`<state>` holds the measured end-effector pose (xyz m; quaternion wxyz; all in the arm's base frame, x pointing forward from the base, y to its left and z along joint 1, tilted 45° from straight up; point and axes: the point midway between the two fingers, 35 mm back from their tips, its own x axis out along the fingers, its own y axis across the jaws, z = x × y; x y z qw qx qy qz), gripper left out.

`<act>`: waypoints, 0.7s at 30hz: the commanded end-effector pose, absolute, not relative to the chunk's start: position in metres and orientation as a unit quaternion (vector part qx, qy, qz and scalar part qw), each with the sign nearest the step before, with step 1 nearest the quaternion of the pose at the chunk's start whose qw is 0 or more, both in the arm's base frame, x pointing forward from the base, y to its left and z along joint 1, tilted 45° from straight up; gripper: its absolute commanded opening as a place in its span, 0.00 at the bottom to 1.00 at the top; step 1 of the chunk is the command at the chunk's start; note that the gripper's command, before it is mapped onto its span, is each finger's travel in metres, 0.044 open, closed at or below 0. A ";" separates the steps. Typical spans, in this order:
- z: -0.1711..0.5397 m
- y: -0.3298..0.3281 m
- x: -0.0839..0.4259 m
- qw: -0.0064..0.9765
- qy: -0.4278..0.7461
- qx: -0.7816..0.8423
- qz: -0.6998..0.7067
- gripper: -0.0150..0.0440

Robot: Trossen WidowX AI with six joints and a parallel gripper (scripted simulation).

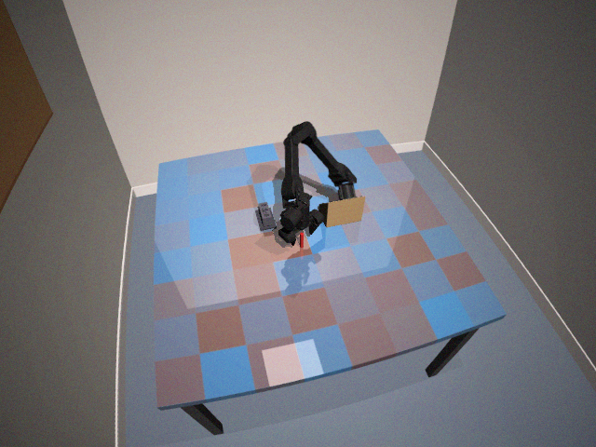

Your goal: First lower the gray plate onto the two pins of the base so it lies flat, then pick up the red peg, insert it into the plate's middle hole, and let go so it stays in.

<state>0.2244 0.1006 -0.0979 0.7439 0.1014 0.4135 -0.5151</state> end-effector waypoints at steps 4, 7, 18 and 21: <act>-0.100 0.097 0.225 0.745 0.413 0.100 -0.515 0.87; -0.100 0.097 0.225 0.745 0.413 0.100 -0.515 0.73; -0.100 0.097 0.225 0.745 0.413 0.100 -0.515 0.25; -0.100 0.097 0.225 0.745 0.413 0.100 -0.515 0.25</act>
